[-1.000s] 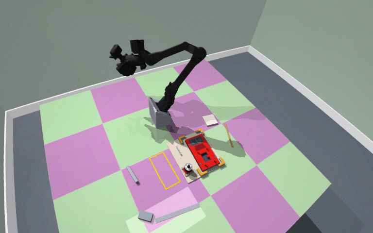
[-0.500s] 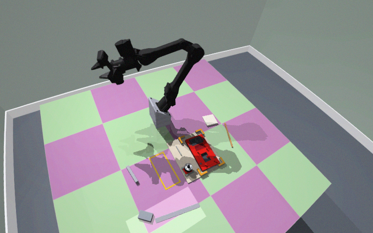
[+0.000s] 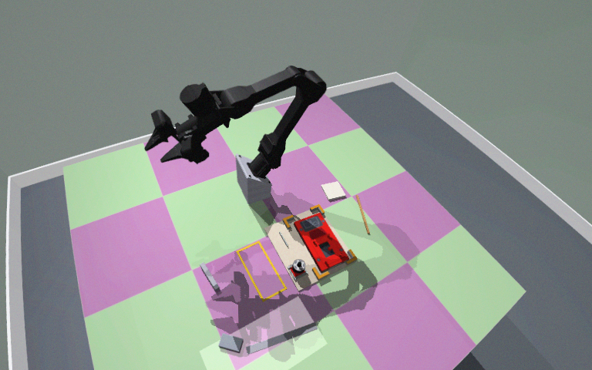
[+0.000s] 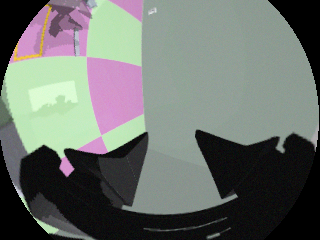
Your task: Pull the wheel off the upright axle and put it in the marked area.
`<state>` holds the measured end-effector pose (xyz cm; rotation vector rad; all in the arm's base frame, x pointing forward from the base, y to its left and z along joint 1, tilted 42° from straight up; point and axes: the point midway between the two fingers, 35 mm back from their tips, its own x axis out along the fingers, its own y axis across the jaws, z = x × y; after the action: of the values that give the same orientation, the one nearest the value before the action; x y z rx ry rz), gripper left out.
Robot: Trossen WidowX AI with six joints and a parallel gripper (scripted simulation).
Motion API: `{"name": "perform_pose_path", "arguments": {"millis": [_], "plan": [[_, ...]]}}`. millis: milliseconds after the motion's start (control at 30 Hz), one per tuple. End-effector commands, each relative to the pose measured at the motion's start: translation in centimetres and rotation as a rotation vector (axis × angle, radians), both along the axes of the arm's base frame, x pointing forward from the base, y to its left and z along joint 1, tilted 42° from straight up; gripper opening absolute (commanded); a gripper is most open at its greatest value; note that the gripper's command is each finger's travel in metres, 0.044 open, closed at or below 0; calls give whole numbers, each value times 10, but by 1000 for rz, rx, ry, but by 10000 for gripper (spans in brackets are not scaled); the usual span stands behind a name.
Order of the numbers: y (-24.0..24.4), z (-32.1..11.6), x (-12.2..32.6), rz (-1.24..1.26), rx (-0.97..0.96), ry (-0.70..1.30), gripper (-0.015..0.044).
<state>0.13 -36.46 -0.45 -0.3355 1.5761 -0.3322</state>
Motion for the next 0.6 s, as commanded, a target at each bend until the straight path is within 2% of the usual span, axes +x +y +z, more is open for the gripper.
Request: {"name": "perform_pose_path", "arguments": {"millis": [0,267,567], "plan": [[2,-4,37,30,51,-71,300],[32,-8,138,114,238,-217,300],[105,-3,242,154,540,-308,300]]}}
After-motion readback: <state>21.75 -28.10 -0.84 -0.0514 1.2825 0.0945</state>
